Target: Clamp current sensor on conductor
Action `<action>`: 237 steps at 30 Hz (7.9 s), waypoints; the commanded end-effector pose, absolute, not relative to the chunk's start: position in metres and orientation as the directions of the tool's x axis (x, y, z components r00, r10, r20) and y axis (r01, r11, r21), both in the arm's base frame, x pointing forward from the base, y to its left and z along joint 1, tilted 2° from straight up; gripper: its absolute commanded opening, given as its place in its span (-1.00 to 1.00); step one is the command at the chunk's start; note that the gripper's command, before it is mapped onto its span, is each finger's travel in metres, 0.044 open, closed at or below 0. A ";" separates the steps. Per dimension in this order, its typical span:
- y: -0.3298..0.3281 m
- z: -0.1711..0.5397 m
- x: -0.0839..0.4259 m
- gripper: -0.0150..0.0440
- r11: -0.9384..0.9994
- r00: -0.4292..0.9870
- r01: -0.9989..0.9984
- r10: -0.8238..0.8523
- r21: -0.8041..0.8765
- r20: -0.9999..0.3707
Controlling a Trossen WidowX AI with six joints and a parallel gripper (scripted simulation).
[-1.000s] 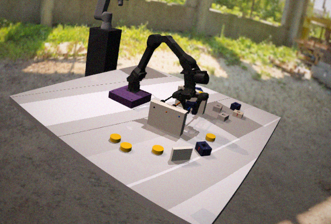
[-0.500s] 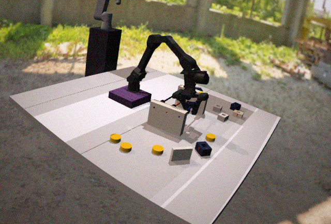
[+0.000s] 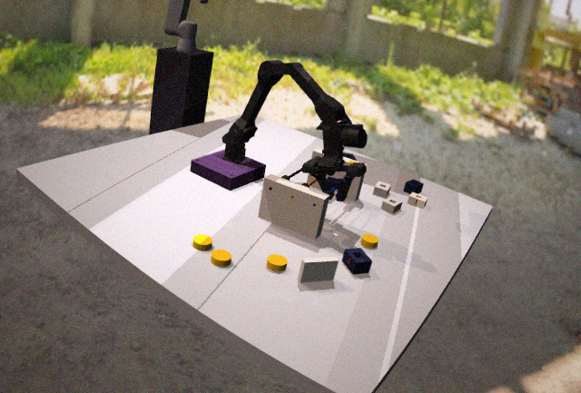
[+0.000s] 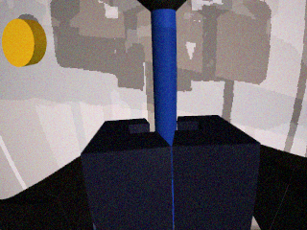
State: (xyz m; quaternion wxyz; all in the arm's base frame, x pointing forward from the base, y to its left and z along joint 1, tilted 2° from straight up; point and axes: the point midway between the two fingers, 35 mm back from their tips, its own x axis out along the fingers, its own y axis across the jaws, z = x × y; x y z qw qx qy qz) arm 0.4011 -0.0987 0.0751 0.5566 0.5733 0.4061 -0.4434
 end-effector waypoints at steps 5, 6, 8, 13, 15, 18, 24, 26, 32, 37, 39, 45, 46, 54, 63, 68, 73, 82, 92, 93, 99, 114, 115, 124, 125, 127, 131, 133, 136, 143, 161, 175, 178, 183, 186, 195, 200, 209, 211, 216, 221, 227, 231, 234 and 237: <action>-0.097 0.077 0.405 -0.49 -0.046 0.293 0.955 -0.024 0.294 -0.956; -0.097 0.077 0.405 -0.49 -0.046 0.293 0.955 -0.024 0.294 -0.956; -0.097 0.077 0.405 -0.49 -0.046 0.293 0.955 -0.024 0.294 -0.956; -0.097 0.077 0.405 -0.49 -0.046 0.293 0.955 -0.024 0.294 -0.956; -0.097 0.077 0.405 -0.49 -0.046 0.293 0.955 -0.024 0.294 -0.956; -0.097 0.077 0.405 -0.49 -0.046 0.293 0.955 -0.024 0.294 -0.956; -0.097 0.077 0.405 -0.49 -0.046 0.293 0.955 -0.024 0.294 -0.956; -0.097 0.077 0.405 -0.49 -0.046 0.293 0.955 -0.024 0.294 -0.956; -0.097 0.077 0.405 -0.49 -0.046 0.293 0.955 -0.024 0.294 -0.956; -0.097 0.077 0.405 -0.49 -0.046 0.293 0.955 -0.024 0.294 -0.956; -0.097 0.077 0.405 -0.49 -0.046 0.293 0.955 -0.024 0.294 -0.956; -0.097 0.077 0.405 -0.49 -0.046 0.281 0.958 -0.023 0.281 -0.960; -0.097 0.077 0.405 -0.49 -0.047 0.267 0.962 -0.022 0.267 -0.964; -0.097 0.077 0.404 -0.49 -0.053 0.130 0.990 -0.014 0.131 -0.991; -0.097 0.076 0.404 -0.49 -0.052 0.131 0.990 -0.014 0.131 -0.991; -0.096 0.075 0.403 -0.31 -0.047 0.129 0.990 -0.011 0.130 -0.992; -0.096 0.075 0.403 0.13 -0.047 0.129 0.990 -0.011 0.130 -0.992; -0.096 0.075 0.403 0.36 -0.047 0.129 0.990 -0.011 0.130 -0.992; -0.096 0.075 0.403 0.36 -0.047 0.129 0.990 -0.011 0.130 -0.992; -0.096 0.075 0.403 0.36 -0.047 0.129 0.990 -0.011 0.130 -0.992; -0.096 0.075 0.403 0.36 -0.047 0.129 0.990 -0.011 0.130 -0.992; -0.096 0.075 0.403 0.81 -0.047 0.129 0.990 -0.011 0.130 -0.992; -0.096 0.075 0.403 0.90 -0.047 0.129 0.990 -0.011 0.130 -0.992; -0.096 0.075 0.403 1.00 -0.047 0.129 0.990 -0.011 0.130 -0.992; -0.097 0.077 0.402 1.00 -0.047 0.133 0.990 -0.011 0.134 -0.991; -0.098 0.098 0.398 1.00 -0.050 0.165 0.985 -0.018 0.165 -0.986; -0.102 0.161 0.379 1.00 -0.056 0.260 0.963 -0.042 0.262 -0.965; -0.102 0.171 0.375 1.00 -0.057 0.275 0.959 -0.047 0.277 -0.960; -0.102 0.171 0.375 1.00 -0.057 0.275 0.959 -0.047 0.277 -0.960; -0.102 0.171 0.375 1.00 -0.057 0.275 0.959 -0.047 0.277 -0.960; -0.102 0.171 0.375 1.00 -0.057 0.275 0.959 -0.047 0.277 -0.960; -0.102 0.171 0.375 1.00 -0.057 0.275 0.959 -0.047 0.277 -0.960; -0.102 0.171 0.375 1.00 -0.057 0.275 0.959 -0.047 0.277 -0.960; -0.073 0.157 0.371 1.00 0.163 0.287 0.954 -0.231 0.254 -0.930; -0.049 0.149 0.364 1.00 0.338 0.334 0.918 -0.373 0.209 -0.865; 0.009 0.146 0.323 1.00 0.660 0.563 0.751 -0.628 0.015 -0.538; 0.010 0.146 0.322 1.00 0.664 0.567 0.748 -0.630 0.011 -0.530; 0.009 0.144 0.326 1.00 0.653 0.551 0.757 -0.614 0.028 -0.565; 0.009 0.144 0.326 1.00 0.653 0.551 0.757 -0.614 0.028 -0.565; 0.009 0.144 0.326 1.00 0.653 0.551 0.757 -0.614 0.028 -0.565; -0.007 0.144 0.342 1.00 0.577 0.473 0.812 -0.558 0.091 -0.682; -0.054 0.150 0.366 1.00 0.295 0.317 0.929 -0.330 0.222 -0.889; -0.089 0.164 0.374 1.00 0.045 0.274 0.962 -0.127 0.270 -0.953; -0.102 0.171 0.375 1.00 -0.057 0.275 0.959 -0.047 0.277 -0.960; -0.102 0.171 0.375 1.00 -0.057 0.275 0.959 -0.047 0.277 -0.960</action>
